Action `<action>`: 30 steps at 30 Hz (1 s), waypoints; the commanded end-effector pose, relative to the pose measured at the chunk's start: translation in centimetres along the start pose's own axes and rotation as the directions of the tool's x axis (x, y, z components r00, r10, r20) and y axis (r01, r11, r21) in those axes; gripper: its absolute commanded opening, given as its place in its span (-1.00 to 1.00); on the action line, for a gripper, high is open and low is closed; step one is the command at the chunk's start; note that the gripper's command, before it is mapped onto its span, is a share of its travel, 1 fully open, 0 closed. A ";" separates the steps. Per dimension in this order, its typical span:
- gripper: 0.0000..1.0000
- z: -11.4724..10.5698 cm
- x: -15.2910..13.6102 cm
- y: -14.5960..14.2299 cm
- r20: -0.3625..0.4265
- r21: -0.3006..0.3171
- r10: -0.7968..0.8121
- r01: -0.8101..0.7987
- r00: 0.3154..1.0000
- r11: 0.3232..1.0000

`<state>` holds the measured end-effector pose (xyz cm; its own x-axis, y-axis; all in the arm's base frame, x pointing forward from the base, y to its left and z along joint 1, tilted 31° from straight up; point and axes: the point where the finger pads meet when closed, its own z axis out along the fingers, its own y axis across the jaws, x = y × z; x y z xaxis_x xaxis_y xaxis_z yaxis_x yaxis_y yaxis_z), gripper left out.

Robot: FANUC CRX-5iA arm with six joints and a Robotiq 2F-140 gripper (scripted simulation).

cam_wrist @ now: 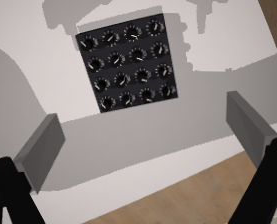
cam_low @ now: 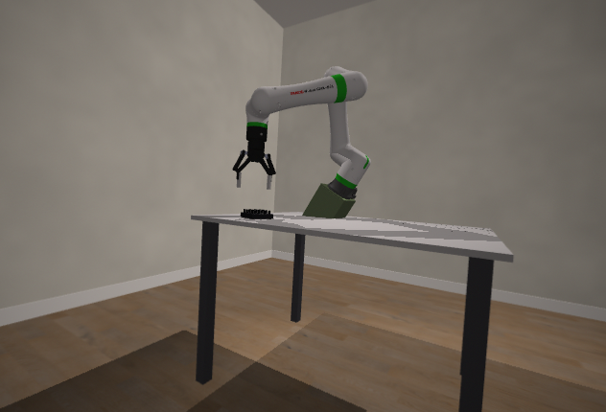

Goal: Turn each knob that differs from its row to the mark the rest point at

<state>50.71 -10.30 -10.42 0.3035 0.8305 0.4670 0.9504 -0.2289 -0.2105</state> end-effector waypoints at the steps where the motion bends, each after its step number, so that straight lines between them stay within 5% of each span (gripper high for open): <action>1: 1.00 -2.7 0.0 0.0 0.000 0.000 0.000 0.000 1.000 1.000; 7: 1.00 -5.2 0.0 0.0 0.000 0.000 0.000 0.000 1.000 1.000; 30: 1.00 -5.7 0.0 0.0 0.000 0.000 0.000 0.000 1.000 1.000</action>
<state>51.10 -13.18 -5.51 0.3034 0.8304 0.4674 0.9504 -0.2286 -0.2109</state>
